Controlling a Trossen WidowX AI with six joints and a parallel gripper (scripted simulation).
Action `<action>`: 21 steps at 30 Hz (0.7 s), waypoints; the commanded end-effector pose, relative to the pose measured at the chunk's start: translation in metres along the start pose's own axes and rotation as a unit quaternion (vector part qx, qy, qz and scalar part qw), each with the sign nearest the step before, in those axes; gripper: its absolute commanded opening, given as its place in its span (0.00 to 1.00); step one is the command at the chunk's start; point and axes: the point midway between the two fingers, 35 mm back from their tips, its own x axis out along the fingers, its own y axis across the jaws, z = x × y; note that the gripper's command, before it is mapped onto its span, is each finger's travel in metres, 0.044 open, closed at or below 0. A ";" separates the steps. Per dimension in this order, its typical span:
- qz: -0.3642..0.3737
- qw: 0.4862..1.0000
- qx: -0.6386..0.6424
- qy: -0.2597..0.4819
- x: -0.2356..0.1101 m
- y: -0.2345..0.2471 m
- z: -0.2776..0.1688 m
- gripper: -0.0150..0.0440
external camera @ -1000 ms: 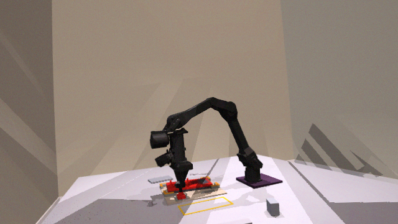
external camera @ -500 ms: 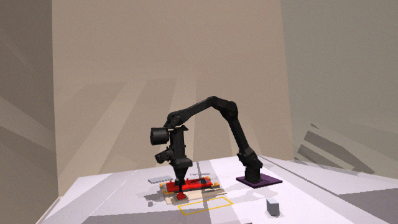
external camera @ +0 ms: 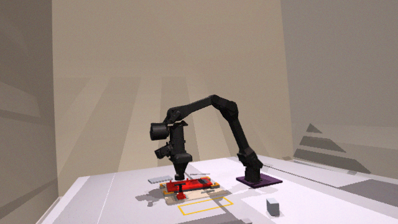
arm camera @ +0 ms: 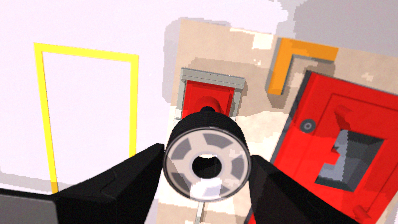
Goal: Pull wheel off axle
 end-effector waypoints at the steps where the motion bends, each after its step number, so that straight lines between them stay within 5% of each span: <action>1: 0.000 1.000 0.001 -0.003 -0.014 0.000 0.000 0.25; 21: 0.002 1.000 0.001 -0.001 -0.016 0.059 -0.031 0.25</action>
